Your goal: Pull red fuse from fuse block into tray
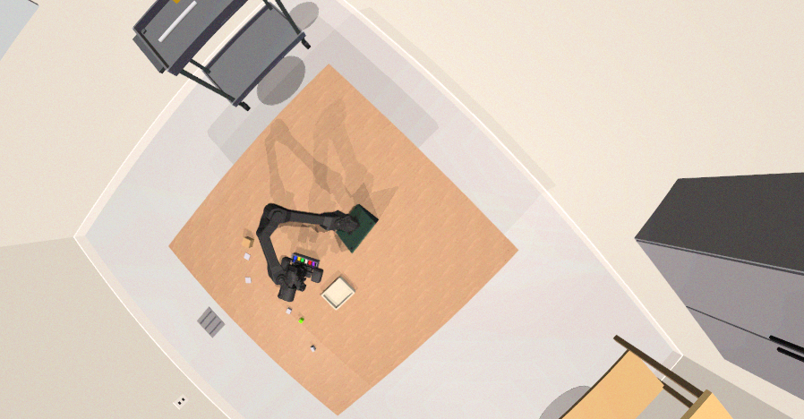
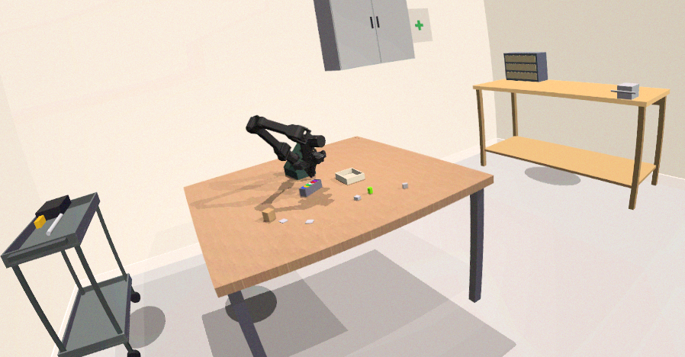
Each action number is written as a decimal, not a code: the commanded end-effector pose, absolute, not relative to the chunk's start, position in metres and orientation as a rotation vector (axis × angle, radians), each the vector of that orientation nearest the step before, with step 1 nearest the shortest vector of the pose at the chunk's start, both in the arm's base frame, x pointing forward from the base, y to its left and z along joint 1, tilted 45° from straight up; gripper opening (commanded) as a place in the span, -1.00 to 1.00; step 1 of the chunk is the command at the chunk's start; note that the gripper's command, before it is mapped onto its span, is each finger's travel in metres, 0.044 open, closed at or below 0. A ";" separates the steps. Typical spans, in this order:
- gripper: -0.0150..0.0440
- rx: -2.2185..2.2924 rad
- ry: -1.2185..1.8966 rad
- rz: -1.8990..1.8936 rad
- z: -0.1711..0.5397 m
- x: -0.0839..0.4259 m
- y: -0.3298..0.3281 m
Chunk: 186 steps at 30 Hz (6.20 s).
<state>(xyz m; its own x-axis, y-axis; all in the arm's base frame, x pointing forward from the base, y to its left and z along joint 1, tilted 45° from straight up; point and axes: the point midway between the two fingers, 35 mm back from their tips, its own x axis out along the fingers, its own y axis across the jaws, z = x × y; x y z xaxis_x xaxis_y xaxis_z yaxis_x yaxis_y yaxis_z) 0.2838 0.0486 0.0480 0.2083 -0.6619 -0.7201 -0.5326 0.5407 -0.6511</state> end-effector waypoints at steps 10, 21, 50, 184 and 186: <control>-0.26 -1.107 1.446 -0.123 0.038 0.287 0.040; -0.26 -1.108 1.445 -0.124 0.033 0.288 0.035; -0.33 -1.100 1.447 -0.123 0.026 0.290 0.029; -0.49 -1.097 1.445 -0.107 -0.004 0.289 0.163; -0.49 -1.097 1.445 -0.107 -0.012 0.288 0.171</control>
<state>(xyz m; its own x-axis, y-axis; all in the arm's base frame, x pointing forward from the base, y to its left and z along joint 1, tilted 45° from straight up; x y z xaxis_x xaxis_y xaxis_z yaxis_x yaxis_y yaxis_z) 0.2905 0.1580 0.0013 0.2128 -0.6542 -0.7258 -0.5365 0.5426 -0.6463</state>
